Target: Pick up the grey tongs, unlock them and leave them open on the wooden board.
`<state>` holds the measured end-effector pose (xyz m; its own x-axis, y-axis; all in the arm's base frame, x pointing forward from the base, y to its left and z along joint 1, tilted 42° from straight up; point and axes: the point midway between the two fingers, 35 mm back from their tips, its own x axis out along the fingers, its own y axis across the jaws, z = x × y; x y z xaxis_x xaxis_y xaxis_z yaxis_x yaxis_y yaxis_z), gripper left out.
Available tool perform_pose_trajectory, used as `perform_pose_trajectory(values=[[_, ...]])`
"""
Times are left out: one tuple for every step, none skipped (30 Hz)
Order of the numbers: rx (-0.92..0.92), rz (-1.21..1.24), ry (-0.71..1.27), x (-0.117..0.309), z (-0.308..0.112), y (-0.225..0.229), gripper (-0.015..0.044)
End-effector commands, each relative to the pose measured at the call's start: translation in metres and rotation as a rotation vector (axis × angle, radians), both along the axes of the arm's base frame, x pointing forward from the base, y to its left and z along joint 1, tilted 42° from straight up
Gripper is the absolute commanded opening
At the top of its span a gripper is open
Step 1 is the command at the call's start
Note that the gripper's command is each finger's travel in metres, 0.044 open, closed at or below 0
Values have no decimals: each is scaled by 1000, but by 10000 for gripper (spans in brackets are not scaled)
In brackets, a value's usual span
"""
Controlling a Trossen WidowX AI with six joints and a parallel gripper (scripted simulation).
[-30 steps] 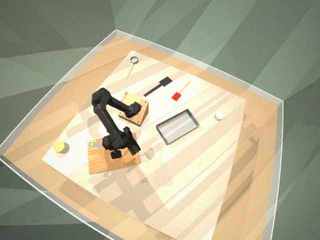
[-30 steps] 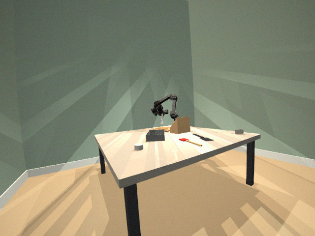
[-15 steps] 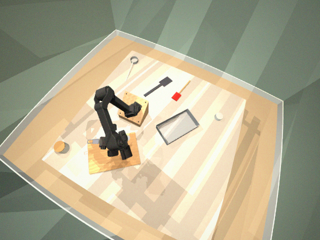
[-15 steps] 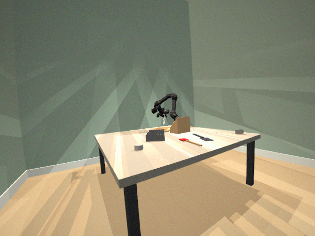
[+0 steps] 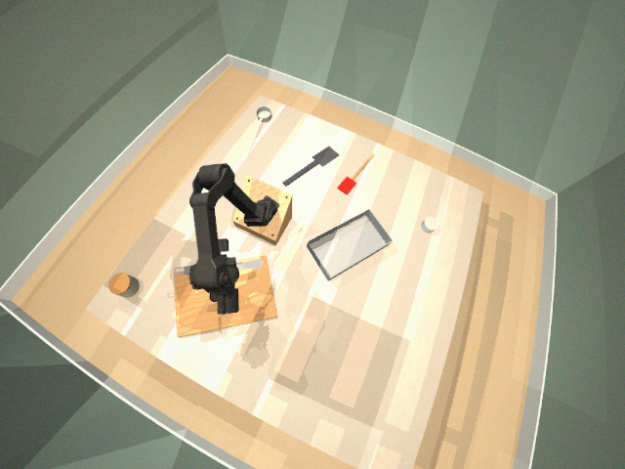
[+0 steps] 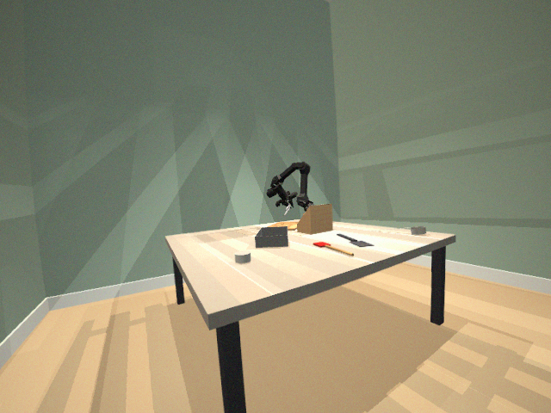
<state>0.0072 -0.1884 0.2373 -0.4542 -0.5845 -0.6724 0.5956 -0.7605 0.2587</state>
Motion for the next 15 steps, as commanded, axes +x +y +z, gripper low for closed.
perform_pose_trajectory(values=[[32,18,-52,0,1,-1,-150],[42,24,-65,1,1,-1,-150],[51,30,-78,1,0,-1,-150],[59,37,-92,2,0,-2,-150],[66,44,-105,2,0,-2,-150],[72,52,-117,3,1,-3,-150],[79,60,-130,3,1,-3,-150],[81,66,-144,3,1,-4,-150],[86,75,-157,4,2,-5,-150],[89,84,-170,5,2,-5,-150],[92,93,-180,5,3,-6,-150],[96,103,-193,5,4,-7,-150],[98,114,-205,6,5,-7,-150],[100,125,-217,7,5,-8,-150],[102,135,-228,7,6,-9,-150]])
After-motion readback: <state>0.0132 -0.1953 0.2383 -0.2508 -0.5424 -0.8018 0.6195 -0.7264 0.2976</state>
